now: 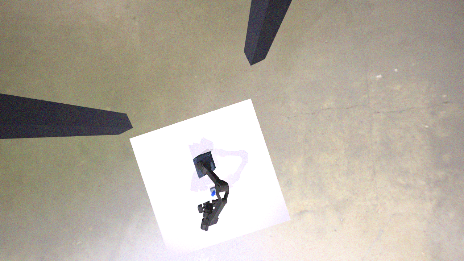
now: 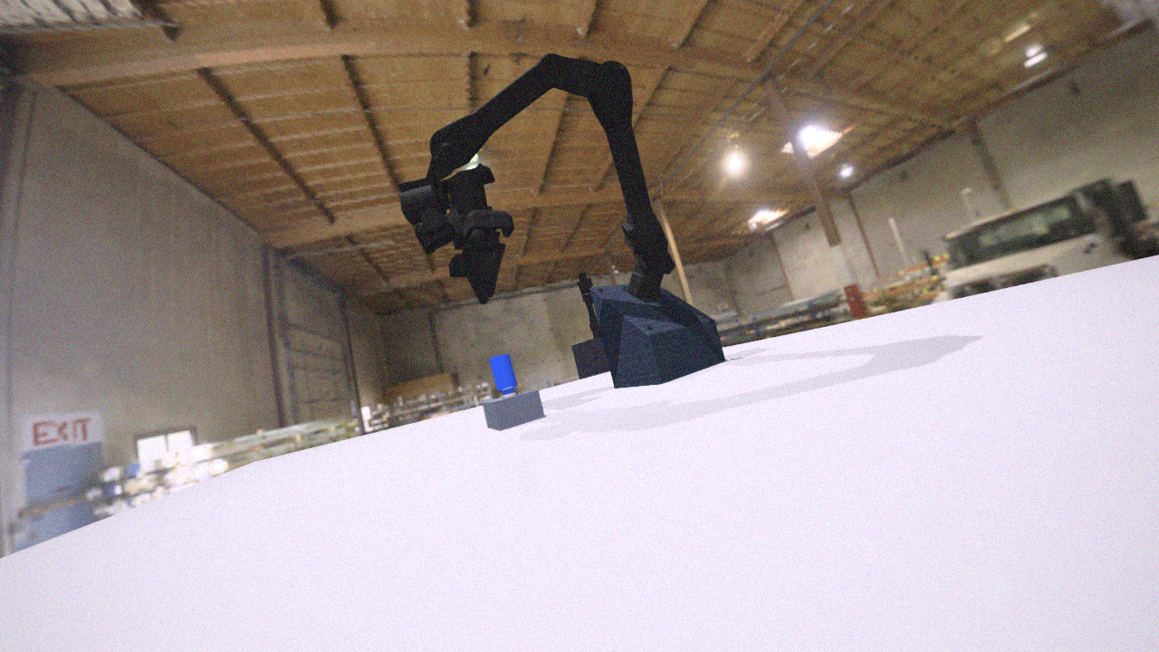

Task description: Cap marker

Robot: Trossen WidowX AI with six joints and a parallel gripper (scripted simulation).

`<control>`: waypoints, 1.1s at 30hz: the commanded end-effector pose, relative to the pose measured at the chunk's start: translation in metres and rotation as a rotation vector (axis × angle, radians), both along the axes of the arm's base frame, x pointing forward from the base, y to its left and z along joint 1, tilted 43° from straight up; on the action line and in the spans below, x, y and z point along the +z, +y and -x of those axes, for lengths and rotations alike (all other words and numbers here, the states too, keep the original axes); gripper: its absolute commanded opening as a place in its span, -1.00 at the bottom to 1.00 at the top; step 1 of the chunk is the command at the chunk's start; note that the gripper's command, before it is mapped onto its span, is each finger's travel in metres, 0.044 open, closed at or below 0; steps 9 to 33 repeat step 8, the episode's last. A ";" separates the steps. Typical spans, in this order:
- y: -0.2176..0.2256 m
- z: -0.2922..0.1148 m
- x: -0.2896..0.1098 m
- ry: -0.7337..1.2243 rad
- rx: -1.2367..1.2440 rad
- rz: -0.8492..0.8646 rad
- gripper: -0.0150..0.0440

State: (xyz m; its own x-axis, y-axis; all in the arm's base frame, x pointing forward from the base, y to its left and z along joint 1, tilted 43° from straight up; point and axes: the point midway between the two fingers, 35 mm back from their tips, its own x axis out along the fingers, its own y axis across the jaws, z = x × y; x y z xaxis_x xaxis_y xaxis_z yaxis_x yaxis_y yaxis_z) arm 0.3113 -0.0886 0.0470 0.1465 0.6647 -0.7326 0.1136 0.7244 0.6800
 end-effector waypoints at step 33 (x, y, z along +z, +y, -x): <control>-0.002 0.000 0.001 -0.002 0.004 0.006 1.00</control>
